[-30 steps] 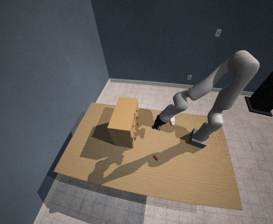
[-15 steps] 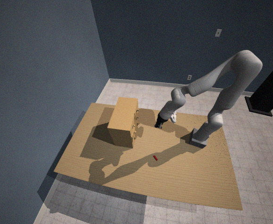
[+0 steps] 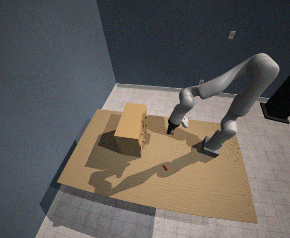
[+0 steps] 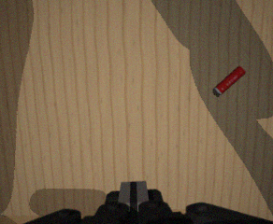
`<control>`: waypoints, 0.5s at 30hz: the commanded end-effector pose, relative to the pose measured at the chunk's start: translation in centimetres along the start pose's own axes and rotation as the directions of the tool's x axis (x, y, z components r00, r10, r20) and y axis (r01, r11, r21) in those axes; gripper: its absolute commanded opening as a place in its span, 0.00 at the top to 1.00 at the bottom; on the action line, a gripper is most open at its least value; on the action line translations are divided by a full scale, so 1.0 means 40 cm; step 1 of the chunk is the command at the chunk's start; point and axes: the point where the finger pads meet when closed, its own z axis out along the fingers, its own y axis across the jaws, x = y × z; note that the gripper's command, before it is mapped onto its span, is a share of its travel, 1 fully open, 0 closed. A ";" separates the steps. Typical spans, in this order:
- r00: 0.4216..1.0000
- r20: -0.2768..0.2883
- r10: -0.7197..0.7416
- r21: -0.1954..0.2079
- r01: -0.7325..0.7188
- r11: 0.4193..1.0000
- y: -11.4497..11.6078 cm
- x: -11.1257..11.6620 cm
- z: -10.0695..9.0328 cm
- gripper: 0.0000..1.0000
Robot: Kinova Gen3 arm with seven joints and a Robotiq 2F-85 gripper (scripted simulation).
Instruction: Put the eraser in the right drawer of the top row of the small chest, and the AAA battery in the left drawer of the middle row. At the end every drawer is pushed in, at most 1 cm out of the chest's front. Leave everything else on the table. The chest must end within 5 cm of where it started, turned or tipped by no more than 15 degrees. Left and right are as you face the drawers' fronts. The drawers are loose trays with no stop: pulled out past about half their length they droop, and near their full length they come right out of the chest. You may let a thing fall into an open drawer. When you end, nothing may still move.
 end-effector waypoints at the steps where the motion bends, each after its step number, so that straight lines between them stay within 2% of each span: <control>1: 1.000 -0.008 0.001 -0.001 -0.001 1.000 0.000 -0.006 -0.012 1.00; 15: 0.996 -0.087 0.001 -0.001 -0.001 1.000 0.000 0.013 -0.048 1.00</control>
